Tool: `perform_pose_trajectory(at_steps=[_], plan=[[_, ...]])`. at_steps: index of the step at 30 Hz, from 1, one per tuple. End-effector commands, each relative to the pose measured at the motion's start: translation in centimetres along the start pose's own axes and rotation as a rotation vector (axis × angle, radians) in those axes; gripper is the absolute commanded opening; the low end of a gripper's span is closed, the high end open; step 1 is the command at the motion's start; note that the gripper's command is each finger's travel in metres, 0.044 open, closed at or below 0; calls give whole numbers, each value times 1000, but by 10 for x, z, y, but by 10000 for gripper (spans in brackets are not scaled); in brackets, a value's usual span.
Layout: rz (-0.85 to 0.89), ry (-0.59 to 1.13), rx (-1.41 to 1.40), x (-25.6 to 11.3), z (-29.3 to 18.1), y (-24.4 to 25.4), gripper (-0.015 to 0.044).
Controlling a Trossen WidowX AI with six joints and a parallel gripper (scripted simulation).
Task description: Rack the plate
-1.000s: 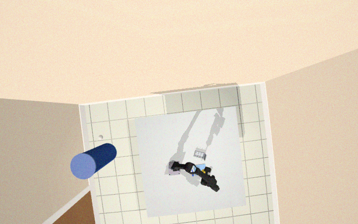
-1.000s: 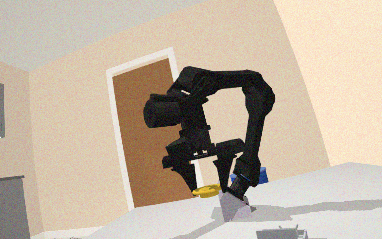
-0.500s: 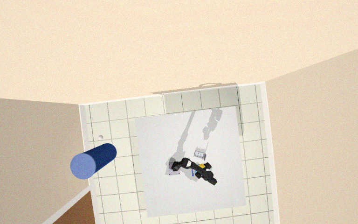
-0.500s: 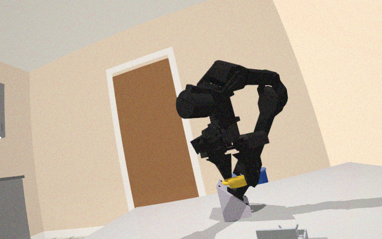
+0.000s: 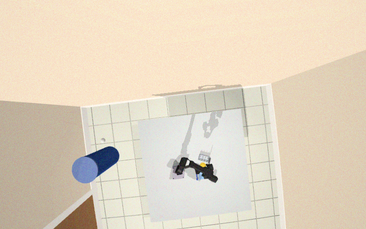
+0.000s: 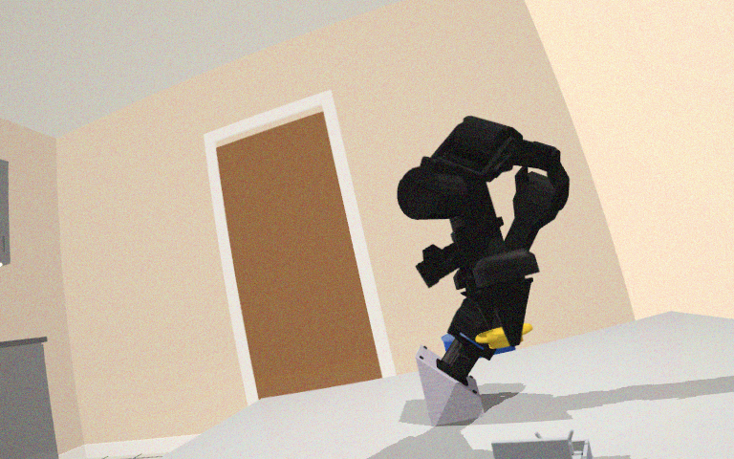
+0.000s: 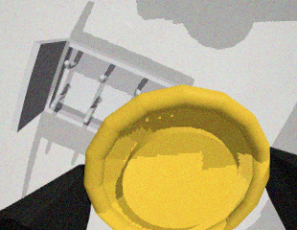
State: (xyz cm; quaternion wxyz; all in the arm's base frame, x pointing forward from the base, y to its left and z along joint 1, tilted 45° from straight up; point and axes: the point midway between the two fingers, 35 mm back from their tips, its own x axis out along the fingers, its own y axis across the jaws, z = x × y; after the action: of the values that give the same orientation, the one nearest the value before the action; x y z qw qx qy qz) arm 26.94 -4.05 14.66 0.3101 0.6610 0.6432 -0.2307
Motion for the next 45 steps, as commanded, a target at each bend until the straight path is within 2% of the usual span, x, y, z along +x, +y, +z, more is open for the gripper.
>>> perform_pose_trajectory(at_steps=[1, 14, 20, 45], plan=[[3, 5, 127, 1, -15, -7, 0], [-1, 17, 522, 9, -53, -34, 0], [-10, 3, 514, 12, -52, -35, 0], [-194, -528, 185, 76, -17, -64, 0]])
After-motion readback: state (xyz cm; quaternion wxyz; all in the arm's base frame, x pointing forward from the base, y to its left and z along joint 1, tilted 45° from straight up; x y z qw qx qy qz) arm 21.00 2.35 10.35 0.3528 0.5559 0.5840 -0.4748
